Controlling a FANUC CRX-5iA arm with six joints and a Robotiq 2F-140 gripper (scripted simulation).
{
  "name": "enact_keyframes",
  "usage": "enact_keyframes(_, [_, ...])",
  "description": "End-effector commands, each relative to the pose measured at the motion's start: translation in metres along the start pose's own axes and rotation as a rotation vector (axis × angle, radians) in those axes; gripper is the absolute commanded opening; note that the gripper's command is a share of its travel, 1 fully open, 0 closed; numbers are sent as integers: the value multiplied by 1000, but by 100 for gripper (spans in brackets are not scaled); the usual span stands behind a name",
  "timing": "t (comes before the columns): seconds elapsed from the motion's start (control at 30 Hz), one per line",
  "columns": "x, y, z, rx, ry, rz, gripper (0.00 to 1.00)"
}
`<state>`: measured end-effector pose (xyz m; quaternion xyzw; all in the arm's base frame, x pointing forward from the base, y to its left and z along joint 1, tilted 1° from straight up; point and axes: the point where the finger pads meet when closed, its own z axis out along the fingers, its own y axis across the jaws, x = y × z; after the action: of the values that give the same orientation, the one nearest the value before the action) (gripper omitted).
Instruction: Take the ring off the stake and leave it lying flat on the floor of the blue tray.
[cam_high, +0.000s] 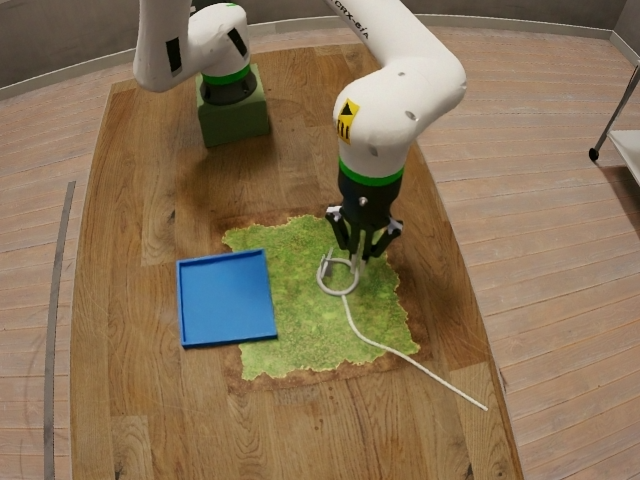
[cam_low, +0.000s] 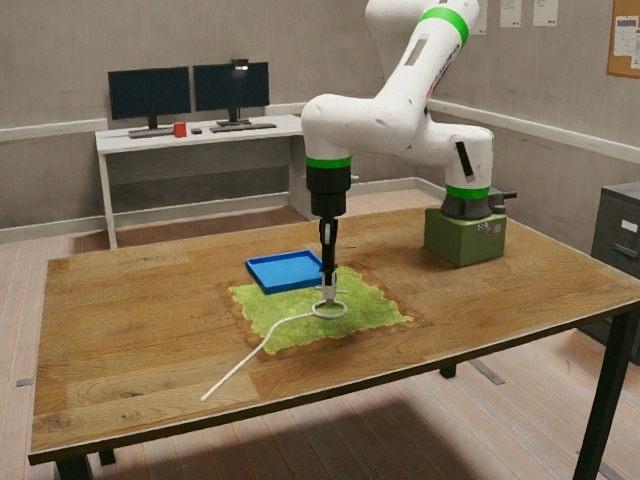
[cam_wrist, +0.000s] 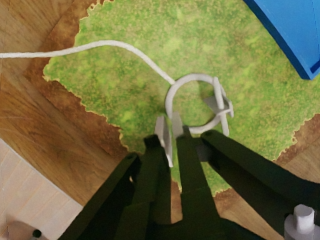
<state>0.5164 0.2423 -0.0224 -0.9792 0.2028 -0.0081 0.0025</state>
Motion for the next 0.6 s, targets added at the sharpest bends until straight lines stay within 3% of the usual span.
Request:
enact_keyframes(0.0, [1, -1, 7, 1, 1, 0, 15])
enact_keyframes(0.57, [1, -1, 36, 1, 1, 0, 15])
